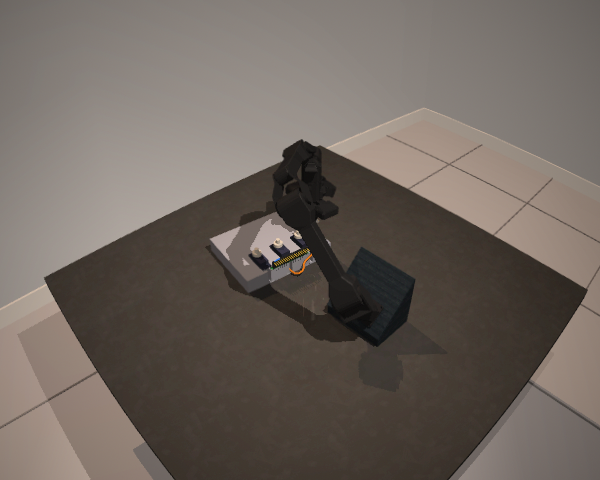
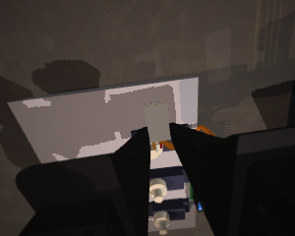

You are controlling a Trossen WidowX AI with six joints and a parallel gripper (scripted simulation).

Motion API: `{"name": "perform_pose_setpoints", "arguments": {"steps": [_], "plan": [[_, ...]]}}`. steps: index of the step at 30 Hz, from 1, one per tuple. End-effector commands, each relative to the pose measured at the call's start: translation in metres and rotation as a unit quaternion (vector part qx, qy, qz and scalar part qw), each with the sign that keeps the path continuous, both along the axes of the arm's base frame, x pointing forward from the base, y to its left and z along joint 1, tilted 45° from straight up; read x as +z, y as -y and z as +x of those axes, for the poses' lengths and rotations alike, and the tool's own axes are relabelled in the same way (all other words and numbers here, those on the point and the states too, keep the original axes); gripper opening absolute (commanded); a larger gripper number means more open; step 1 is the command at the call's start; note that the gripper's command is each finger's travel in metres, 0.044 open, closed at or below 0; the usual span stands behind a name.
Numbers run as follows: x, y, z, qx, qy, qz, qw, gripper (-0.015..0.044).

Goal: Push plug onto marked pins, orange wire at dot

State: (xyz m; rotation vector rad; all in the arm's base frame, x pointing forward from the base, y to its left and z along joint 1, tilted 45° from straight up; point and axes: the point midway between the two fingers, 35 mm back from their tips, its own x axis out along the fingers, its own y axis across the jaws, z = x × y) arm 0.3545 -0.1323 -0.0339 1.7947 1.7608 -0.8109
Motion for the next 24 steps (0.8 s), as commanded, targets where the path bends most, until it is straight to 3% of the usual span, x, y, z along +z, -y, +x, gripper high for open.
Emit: {"name": "perform_pose_setpoints", "arguments": {"steps": [1, 24], "plan": [[0.01, -0.003, -0.002, 0.024, 0.023, -0.003, 0.999, 0.0], [0.084, -0.062, -0.049, 0.28, 0.273, 0.003, 0.92, 0.0]]}}
